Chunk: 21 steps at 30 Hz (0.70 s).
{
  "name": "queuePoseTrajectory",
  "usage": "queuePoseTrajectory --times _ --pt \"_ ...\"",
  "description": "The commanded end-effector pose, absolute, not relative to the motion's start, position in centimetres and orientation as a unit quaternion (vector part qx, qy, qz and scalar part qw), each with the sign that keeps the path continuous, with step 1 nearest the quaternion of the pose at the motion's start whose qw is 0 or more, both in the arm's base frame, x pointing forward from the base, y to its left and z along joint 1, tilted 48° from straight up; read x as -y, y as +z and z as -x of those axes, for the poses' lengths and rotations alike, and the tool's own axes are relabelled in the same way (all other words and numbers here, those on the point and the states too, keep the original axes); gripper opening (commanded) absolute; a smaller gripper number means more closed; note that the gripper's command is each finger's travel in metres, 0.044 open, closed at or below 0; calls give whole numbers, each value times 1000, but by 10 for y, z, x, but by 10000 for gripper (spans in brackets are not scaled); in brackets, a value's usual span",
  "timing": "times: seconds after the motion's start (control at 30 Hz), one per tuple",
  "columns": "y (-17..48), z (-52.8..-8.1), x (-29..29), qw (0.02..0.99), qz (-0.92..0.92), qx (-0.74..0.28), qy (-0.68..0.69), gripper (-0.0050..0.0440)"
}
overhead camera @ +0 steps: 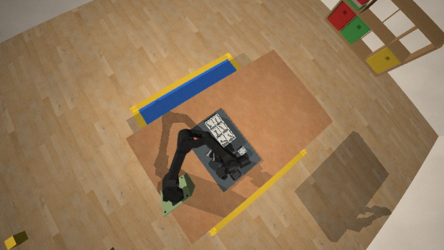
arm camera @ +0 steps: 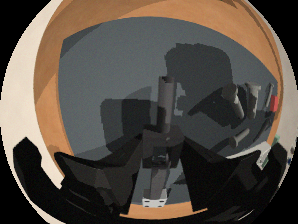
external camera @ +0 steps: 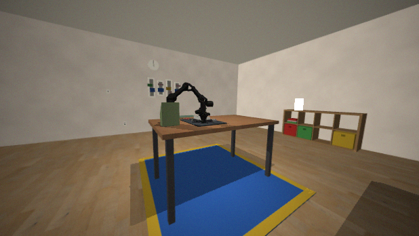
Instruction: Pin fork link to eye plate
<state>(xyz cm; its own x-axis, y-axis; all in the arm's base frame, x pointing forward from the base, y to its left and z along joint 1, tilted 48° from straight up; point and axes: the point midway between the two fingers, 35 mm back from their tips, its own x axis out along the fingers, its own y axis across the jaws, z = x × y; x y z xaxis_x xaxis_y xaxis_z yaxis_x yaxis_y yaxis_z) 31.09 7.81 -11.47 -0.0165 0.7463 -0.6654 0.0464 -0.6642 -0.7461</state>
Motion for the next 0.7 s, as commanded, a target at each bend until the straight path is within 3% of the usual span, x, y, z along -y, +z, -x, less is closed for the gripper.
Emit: queuePoseTrajectory --times 0.0,0.67 --pt "-118 -312 -77 271 647 304 644 130" --pt "-115 -314 -79 270 648 305 644 130"
